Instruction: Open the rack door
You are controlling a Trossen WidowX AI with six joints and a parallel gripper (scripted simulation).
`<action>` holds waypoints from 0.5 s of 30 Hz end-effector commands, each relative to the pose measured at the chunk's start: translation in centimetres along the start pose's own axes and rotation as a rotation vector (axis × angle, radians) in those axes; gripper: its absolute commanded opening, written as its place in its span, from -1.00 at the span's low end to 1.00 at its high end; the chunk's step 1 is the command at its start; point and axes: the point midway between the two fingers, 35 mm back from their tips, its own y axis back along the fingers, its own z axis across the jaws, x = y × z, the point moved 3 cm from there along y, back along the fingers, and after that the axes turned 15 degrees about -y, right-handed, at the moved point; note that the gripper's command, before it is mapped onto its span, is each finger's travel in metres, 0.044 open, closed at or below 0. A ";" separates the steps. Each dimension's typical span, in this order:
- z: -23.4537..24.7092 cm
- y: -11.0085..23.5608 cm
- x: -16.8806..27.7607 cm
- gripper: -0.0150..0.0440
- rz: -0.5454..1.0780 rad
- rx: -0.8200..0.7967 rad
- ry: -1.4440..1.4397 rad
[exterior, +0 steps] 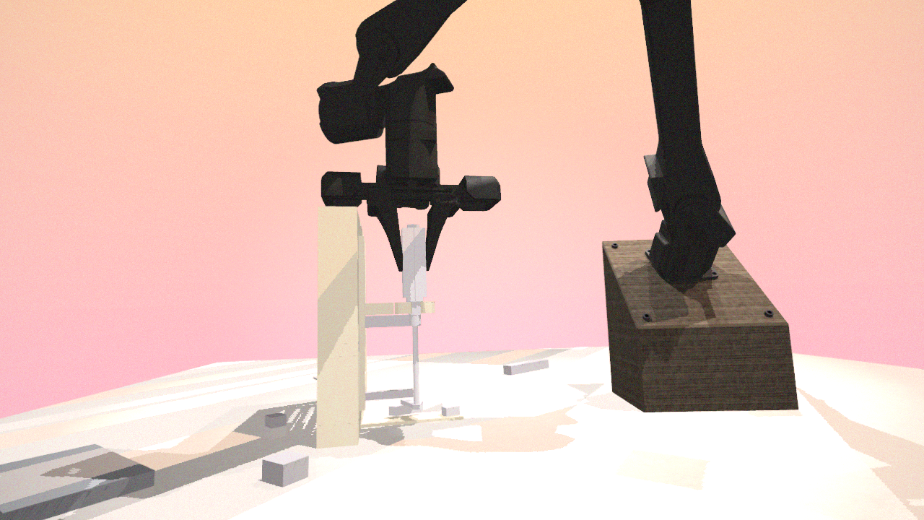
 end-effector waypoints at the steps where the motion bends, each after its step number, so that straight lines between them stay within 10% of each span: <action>1: -0.5 0.0 -0.4 -0.42 0.000 0.002 0.068; 15: -2.0 0.0 -1.8 -0.42 0.000 0.003 0.314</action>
